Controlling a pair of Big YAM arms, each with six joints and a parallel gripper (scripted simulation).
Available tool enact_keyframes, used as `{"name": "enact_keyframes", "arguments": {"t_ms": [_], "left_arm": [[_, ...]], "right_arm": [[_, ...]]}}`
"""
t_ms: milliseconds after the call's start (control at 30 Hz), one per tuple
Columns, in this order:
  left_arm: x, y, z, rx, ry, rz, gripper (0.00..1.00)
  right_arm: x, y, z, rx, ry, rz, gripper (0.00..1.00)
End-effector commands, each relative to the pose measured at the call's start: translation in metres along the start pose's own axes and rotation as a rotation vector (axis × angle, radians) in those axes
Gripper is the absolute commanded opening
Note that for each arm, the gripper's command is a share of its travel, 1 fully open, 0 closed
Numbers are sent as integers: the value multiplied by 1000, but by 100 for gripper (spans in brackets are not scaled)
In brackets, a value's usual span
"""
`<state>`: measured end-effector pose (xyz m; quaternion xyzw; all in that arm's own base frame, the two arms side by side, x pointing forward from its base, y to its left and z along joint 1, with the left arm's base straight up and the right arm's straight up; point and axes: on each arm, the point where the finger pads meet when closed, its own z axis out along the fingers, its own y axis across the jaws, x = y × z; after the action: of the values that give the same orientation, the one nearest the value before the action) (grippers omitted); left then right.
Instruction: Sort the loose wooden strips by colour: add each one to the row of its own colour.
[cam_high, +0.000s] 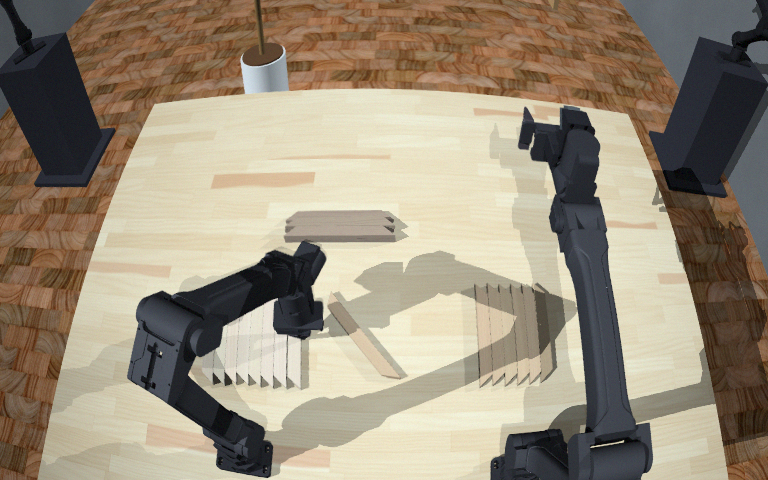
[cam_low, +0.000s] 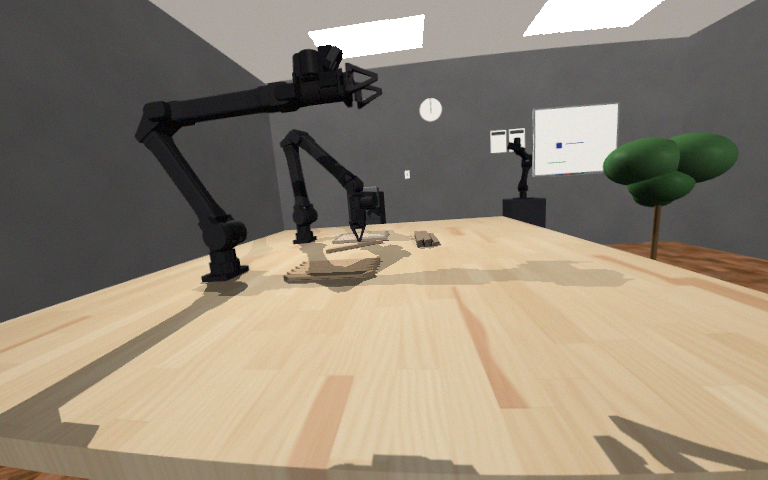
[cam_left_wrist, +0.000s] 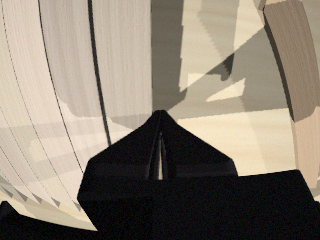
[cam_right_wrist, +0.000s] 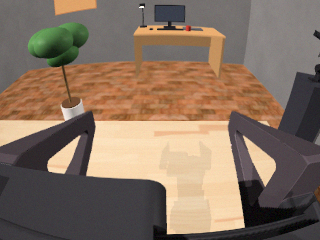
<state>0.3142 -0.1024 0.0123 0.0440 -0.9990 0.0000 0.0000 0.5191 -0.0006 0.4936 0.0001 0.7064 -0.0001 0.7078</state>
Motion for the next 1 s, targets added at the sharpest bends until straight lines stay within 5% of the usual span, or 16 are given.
{"name": "enact_keyframes", "arguments": {"t_ms": [0, 633, 967], "left_arm": [[-3, 7, -6, 7, -17, 4, 1], [-15, -11, -9, 9, -20, 4, 1], [-18, -11, -46, 23, -51, 0, 1]], "right_arm": [[-40, 7, 4, -11, -79, -1, 100], [-26, 7, -2, -12, -61, 0, 100], [-23, 7, -8, -12, -61, 0, 100]]}}
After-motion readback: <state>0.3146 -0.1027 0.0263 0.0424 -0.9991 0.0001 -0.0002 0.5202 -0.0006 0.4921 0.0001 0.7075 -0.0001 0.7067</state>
